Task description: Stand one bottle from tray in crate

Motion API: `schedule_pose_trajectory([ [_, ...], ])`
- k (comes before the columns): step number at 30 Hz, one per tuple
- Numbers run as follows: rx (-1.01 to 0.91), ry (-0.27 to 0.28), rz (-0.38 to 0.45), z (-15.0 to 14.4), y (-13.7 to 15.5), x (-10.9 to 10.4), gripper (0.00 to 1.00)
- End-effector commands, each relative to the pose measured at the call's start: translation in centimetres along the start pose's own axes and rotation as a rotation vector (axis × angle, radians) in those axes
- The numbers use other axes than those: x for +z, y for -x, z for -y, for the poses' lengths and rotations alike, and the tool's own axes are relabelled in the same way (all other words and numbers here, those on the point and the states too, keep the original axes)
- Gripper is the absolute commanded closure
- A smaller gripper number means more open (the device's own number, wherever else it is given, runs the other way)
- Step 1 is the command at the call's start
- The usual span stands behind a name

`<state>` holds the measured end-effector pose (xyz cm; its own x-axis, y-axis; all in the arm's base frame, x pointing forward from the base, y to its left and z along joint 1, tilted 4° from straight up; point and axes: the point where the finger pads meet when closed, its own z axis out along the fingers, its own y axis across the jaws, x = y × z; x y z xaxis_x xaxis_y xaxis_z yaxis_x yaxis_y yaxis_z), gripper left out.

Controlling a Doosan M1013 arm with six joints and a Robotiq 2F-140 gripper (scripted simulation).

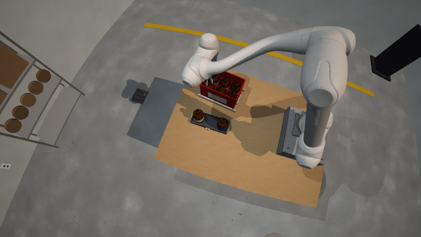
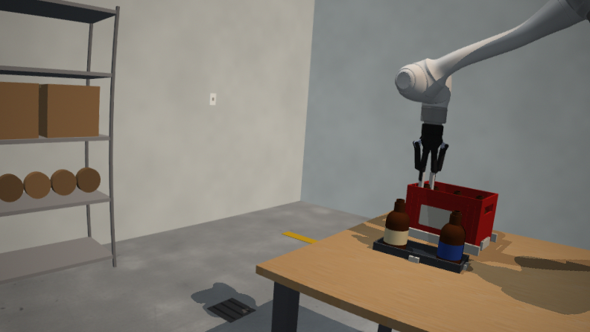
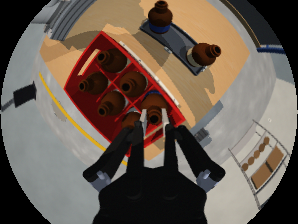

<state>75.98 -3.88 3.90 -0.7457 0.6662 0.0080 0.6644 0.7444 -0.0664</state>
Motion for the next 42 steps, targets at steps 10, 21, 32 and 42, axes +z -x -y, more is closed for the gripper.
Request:
schedule_pose_trajectory([
  [10, 0.000, 0.000, 0.000, 0.0, 0.0, 0.4, 1.00],
  [21, 0.000, 0.000, 0.000, 0.0, 0.0, 0.8, 1.00],
  [32, 0.000, 0.000, 0.000, 0.0, 0.0, 1.2, 1.00],
  [42, 0.000, 0.000, 0.000, 0.0, 0.0, 1.6, 1.00],
])
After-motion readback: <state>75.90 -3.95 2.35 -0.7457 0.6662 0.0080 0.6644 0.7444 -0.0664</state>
